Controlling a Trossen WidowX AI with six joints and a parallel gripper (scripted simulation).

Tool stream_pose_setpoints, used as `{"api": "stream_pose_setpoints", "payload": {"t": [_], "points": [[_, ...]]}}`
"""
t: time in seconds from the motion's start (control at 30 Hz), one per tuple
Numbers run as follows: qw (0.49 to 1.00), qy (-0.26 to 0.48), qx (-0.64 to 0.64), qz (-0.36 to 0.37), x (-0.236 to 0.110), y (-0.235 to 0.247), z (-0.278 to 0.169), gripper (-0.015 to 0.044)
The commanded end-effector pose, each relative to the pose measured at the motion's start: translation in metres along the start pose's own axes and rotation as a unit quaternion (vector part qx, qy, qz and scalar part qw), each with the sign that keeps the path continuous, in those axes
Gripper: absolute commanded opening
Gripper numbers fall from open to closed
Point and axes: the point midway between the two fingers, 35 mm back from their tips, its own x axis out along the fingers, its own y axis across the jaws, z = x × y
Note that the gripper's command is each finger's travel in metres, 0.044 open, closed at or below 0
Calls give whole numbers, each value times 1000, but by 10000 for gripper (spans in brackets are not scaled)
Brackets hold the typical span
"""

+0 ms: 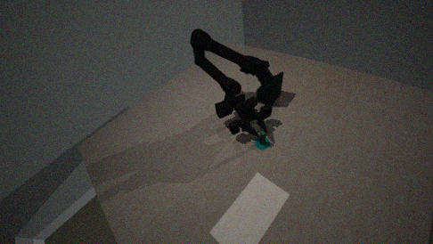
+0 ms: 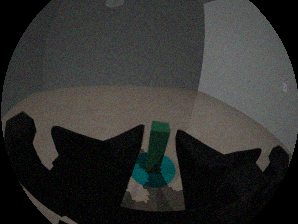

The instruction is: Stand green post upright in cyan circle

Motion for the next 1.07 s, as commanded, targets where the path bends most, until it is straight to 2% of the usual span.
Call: {"api": "stream_pose_setpoints", "payload": {"t": [0.0,0.17,0.2,1.03], "points": [[1000,-1,-3,-1,0,-1,0,259],[1000,-1,-3,-1,0,-1,0,390],[1000,-1,-3,-1,0,-1,0,400],[1000,-6,-7,-5,-10,-1,88,400]]}}
